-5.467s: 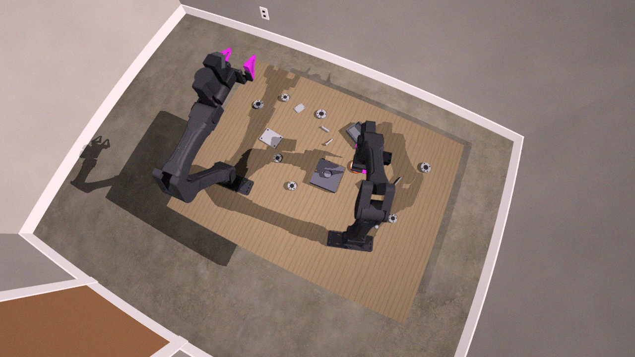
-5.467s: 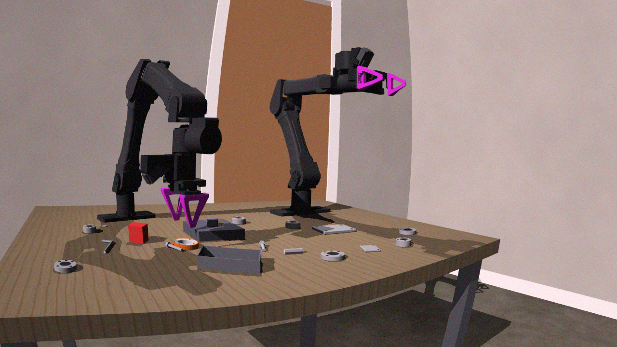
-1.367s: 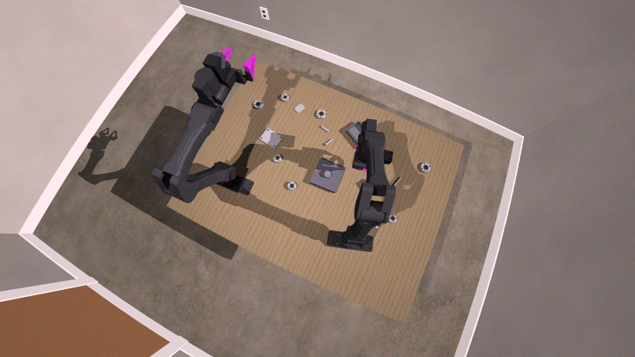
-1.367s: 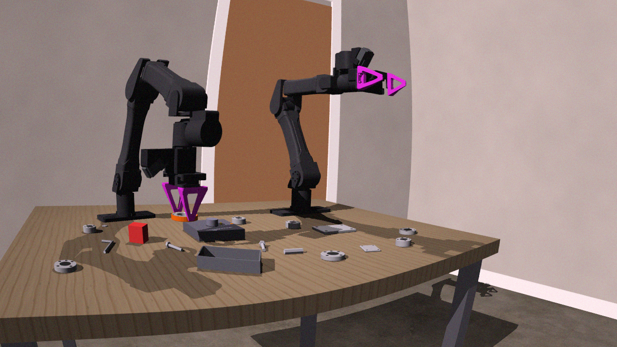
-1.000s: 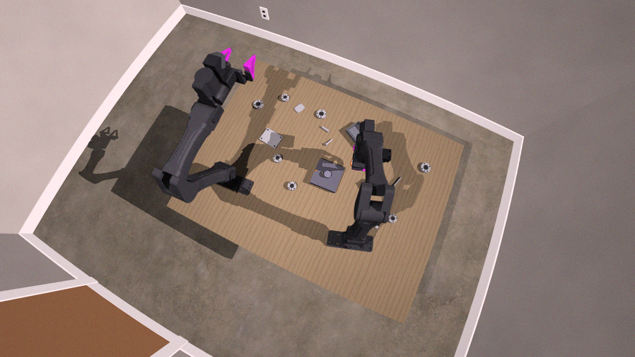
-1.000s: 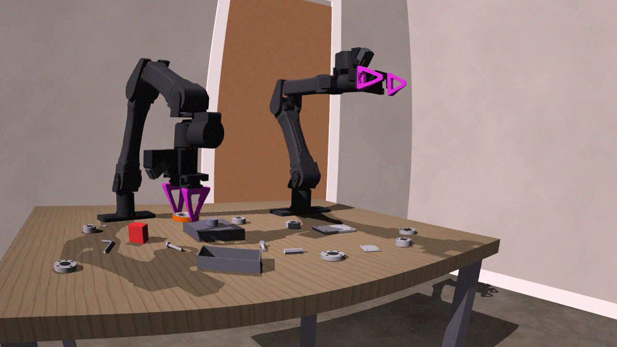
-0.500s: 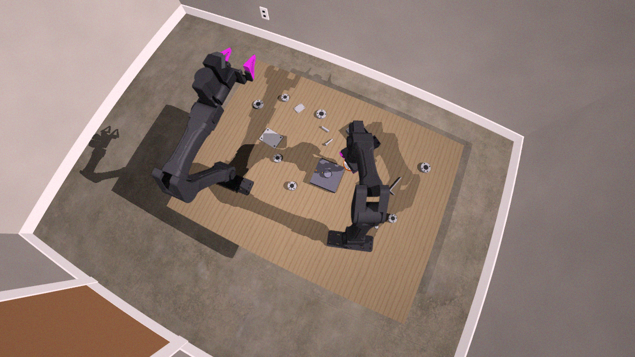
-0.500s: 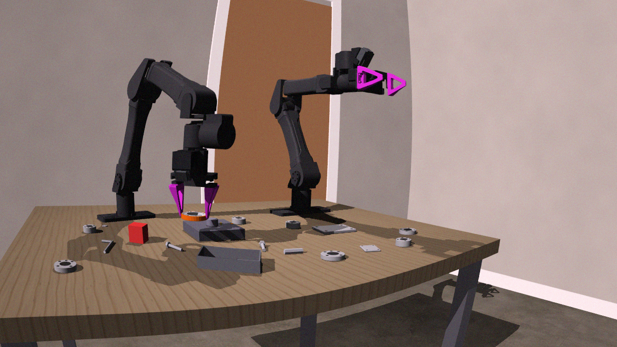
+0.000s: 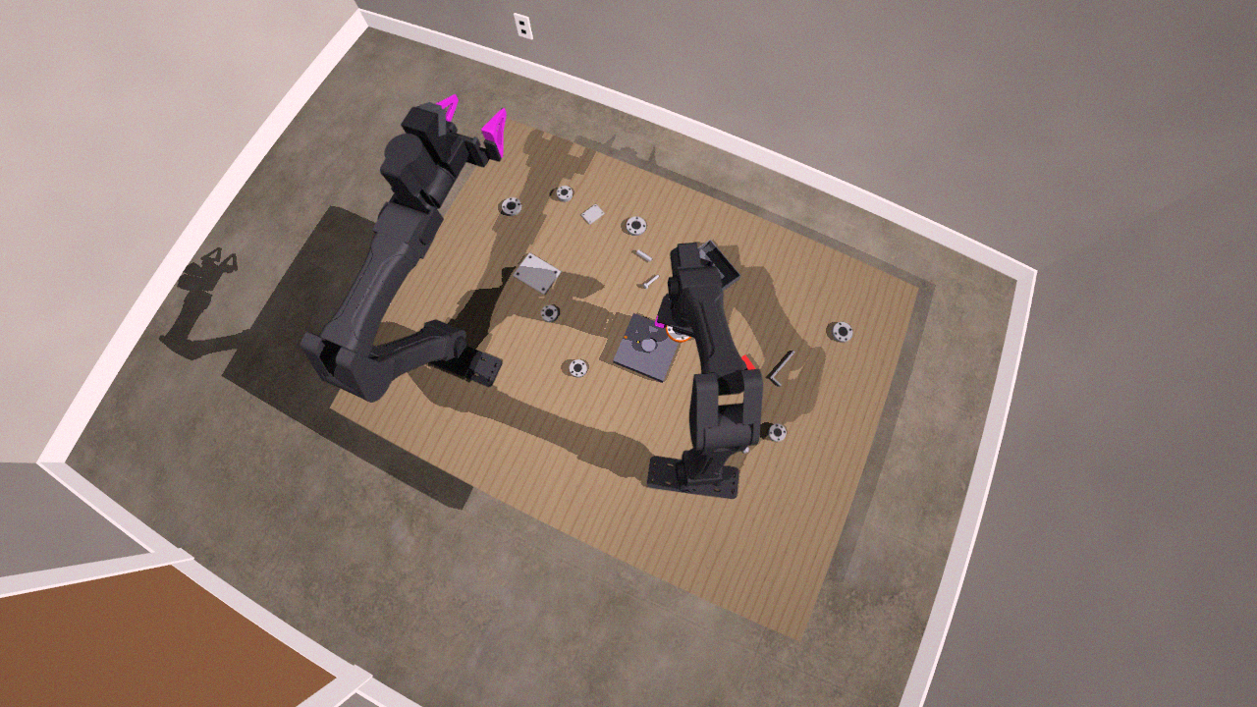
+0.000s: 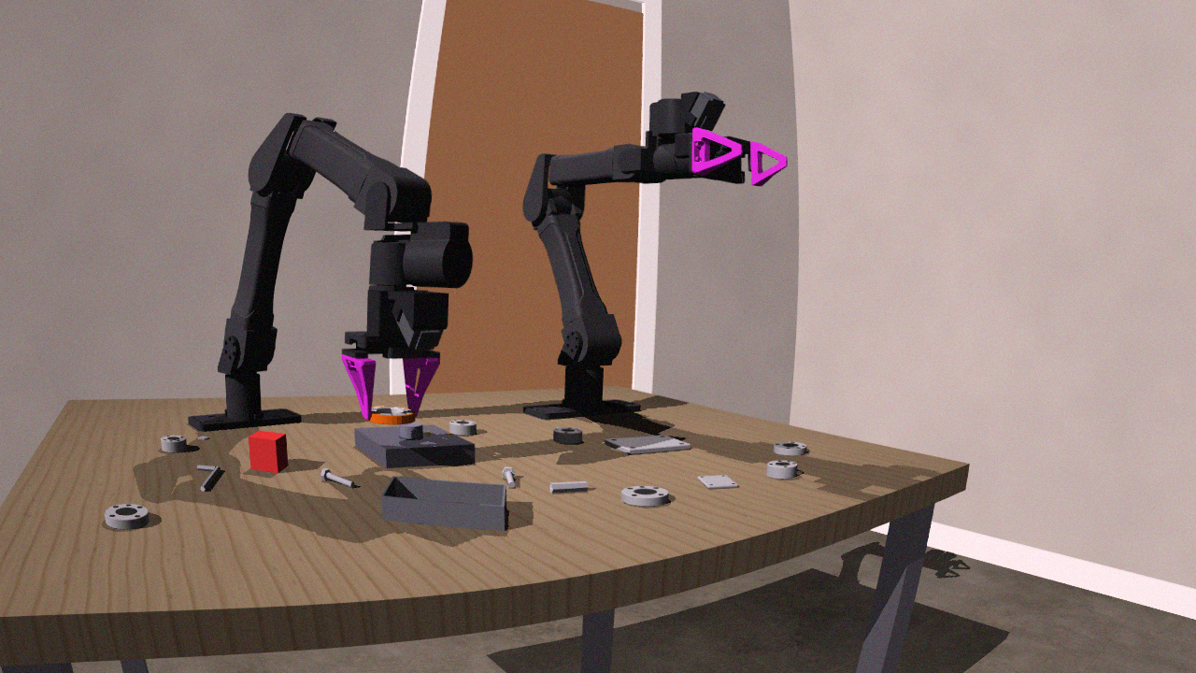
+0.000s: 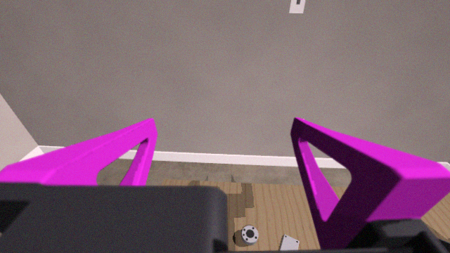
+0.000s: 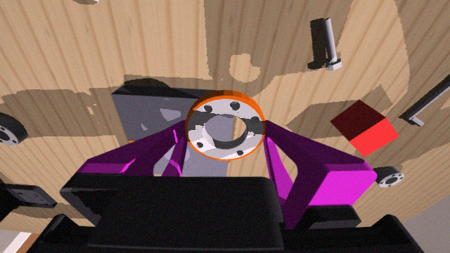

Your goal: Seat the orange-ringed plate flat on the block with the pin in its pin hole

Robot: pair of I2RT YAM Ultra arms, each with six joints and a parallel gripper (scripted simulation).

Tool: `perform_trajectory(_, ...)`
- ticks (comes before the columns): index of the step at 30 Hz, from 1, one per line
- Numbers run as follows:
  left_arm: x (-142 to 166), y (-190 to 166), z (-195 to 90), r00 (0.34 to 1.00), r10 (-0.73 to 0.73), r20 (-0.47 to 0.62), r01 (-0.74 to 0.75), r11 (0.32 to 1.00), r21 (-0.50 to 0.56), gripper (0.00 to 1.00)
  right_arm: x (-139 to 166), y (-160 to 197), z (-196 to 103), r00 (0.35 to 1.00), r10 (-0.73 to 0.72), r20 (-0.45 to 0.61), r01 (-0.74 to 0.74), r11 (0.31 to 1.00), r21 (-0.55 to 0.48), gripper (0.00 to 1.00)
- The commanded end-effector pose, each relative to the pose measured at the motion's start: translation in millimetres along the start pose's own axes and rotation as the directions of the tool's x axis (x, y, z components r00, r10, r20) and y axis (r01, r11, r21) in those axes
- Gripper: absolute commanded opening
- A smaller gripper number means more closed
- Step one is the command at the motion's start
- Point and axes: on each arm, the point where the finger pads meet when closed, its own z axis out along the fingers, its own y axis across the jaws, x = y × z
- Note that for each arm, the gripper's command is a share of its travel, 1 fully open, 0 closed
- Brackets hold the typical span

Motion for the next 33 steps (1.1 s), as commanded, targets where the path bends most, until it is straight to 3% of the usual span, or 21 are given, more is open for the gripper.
perform_trajectory(1,-17,4,-3,0.999,0.005,0.031,-0.005,1.0,-0.009,1.0,-2,6,-12,0.982,-0.183,0.056,0.184,0.982,-0.027,0.0)
perform_trajectory(11,-17,4,-3,0.999,0.005,0.031,-0.005,1.0,-0.009,1.0,11,23,-11,0.777,-0.625,0.069,0.627,0.779,-0.003,0.0)
perform_trajectory(16,-17,4,-3,0.999,0.005,0.031,-0.005,1.0,-0.009,1.0,18,32,-10,0.621,-0.781,0.068,0.782,0.623,0.007,0.0)
perform_trajectory(18,-17,4,-3,0.999,0.005,0.031,-0.005,1.0,-0.009,1.0,18,32,-10,0.621,-0.781,0.068,0.782,0.623,0.007,0.0)
perform_trajectory(20,-17,4,-3,0.999,0.005,0.031,-0.005,1.0,-0.009,1.0,19,31,-11,0.566,-0.821,0.071,0.822,0.569,0.014,0.0)
perform_trajectory(33,-17,4,-3,0.999,0.005,0.031,-0.005,1.0,-0.009,1.0,40,51,-7,0.06,-0.997,0.051,0.997,0.062,0.035,0.0)
